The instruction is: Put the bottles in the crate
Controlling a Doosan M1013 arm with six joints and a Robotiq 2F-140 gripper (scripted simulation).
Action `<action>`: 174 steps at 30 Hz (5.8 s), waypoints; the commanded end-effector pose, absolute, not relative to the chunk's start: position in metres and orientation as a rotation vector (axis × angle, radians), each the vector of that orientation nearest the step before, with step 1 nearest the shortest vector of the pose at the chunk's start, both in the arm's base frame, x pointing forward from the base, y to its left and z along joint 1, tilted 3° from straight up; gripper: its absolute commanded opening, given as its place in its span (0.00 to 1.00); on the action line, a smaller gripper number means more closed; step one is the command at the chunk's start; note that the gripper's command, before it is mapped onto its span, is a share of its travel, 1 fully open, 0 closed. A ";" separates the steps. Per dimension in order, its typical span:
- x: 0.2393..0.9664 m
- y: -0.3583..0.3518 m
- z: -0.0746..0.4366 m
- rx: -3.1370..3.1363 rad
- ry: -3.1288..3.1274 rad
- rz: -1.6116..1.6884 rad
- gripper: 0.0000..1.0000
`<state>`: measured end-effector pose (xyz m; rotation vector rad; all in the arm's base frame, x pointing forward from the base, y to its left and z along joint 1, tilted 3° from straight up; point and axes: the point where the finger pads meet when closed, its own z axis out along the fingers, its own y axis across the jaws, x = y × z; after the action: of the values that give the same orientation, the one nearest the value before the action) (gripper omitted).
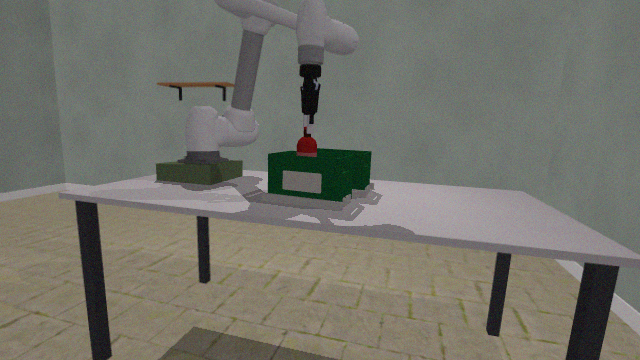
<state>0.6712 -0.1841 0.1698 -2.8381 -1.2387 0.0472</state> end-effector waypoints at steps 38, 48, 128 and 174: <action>0.674 -0.189 0.234 -2.842 -1.245 0.047 0.00; 0.674 -0.189 0.234 -2.842 -1.245 0.047 0.00; 0.677 -0.147 0.235 -2.842 -1.245 0.047 0.00; 0.683 -0.068 0.237 -2.842 -1.245 0.047 0.00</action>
<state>0.6835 -0.0767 0.2362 -2.8411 -1.2497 0.0522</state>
